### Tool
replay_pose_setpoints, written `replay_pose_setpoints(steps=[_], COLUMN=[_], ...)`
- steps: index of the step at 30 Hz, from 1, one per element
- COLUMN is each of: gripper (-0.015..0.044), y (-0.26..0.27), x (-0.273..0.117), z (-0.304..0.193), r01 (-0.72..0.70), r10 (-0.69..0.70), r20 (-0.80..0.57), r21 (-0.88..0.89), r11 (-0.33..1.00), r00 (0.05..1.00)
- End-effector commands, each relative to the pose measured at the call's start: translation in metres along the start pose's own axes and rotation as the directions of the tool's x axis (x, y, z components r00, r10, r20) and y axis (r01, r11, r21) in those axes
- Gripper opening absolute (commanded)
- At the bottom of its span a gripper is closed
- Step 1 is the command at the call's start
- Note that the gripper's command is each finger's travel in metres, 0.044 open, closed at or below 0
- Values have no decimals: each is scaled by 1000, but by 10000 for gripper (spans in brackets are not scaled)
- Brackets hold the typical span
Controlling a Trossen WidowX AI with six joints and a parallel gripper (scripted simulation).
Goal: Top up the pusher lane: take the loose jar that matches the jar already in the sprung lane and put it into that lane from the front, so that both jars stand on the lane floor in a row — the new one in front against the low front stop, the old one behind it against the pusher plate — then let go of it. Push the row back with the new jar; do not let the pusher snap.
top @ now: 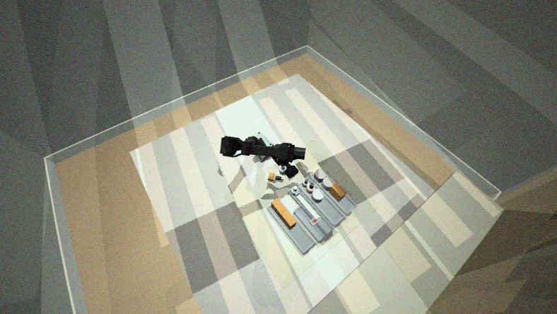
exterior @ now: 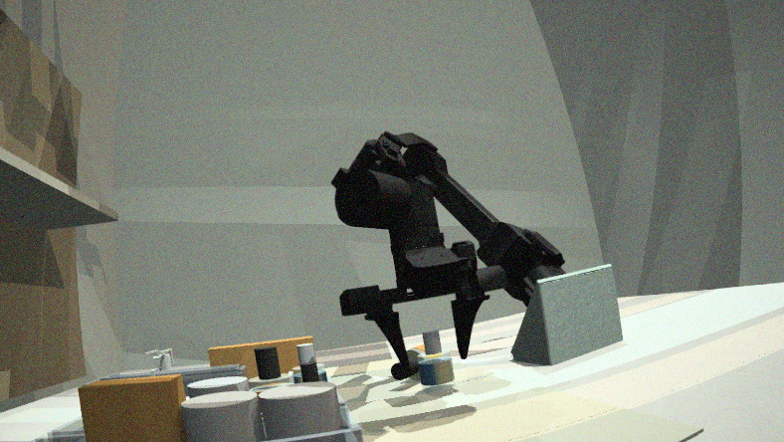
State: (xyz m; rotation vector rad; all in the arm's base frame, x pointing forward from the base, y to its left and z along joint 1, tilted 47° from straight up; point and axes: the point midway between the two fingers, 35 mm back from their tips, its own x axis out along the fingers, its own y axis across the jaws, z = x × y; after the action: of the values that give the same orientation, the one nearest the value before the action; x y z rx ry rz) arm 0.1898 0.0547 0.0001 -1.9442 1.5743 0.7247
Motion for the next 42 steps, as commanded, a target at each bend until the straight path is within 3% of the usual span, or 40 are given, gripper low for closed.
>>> replay_pose_setpoints(steps=[1,3,9,15,30,34,42], gripper=[230,177,138,0,0,0,0], y=[0,0,0,-3,4,5,-19], x=[1,1,1,-18,-102,-105,-98], z=[0,0,0,3,3,2,0], r01=[2,2,2,3,0,0,-3], r10=[-2,-2,-2,-3,0,0,-1], r20=[-2,-2,-2,4,2,2,12], r21=[-3,-3,-3,-4,-5,3,335], r11=[1000,1000,1000,1000,1000,1000,942], r00=[1000,1000,1000,1000,1000,1000,1000])
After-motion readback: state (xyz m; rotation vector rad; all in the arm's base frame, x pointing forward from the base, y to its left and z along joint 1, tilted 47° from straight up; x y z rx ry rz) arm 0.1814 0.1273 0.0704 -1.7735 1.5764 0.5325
